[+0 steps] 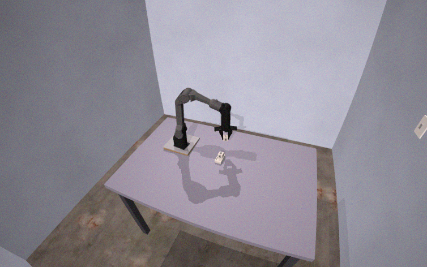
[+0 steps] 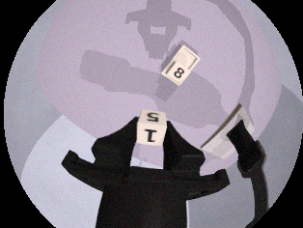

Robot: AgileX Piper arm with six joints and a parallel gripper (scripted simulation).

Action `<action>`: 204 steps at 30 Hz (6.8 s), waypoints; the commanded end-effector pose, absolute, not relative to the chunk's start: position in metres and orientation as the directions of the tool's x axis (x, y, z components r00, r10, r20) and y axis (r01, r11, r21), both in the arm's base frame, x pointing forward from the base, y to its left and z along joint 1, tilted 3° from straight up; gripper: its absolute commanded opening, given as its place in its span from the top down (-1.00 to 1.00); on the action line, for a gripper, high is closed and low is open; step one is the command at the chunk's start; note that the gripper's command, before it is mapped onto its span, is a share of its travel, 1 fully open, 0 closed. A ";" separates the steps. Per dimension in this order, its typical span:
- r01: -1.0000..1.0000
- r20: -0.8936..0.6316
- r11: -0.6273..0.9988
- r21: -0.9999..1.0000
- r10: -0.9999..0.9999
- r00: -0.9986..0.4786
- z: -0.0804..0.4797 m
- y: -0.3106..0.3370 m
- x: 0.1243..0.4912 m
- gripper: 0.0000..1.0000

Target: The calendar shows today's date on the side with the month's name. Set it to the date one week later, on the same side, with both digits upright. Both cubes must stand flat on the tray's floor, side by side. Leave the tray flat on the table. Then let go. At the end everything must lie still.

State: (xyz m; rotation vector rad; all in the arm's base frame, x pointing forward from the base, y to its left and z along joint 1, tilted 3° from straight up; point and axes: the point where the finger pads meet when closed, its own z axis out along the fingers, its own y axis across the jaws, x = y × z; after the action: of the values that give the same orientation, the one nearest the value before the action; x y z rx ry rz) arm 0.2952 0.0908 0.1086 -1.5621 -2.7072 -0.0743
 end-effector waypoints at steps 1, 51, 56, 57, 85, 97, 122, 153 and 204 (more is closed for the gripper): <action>0.861 0.030 0.507 0.035 0.861 -0.508 0.109 0.091 0.297 0.27; 0.998 0.043 0.064 0.014 0.997 -0.065 0.087 0.110 0.291 0.27; 0.998 0.044 0.064 0.013 0.997 -0.065 0.069 0.111 0.291 0.27; 0.998 0.044 0.064 0.013 0.997 -0.065 0.064 0.111 0.291 0.27; 0.998 0.044 0.064 0.016 0.997 -0.064 0.012 0.114 0.292 0.27; 0.998 0.044 0.064 0.016 0.997 -0.064 0.012 0.114 0.292 0.27; 0.998 0.044 0.064 0.017 0.997 -0.064 0.013 0.114 0.292 0.27; 0.998 0.044 0.064 0.017 0.997 -0.064 0.013 0.115 0.291 0.27; 0.998 0.044 0.064 0.016 0.997 -0.064 0.009 0.115 0.291 0.27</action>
State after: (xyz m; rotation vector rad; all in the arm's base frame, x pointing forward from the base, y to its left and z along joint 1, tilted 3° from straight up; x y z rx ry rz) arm 0.2923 0.1143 0.0095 -2.1350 -2.2775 -0.0669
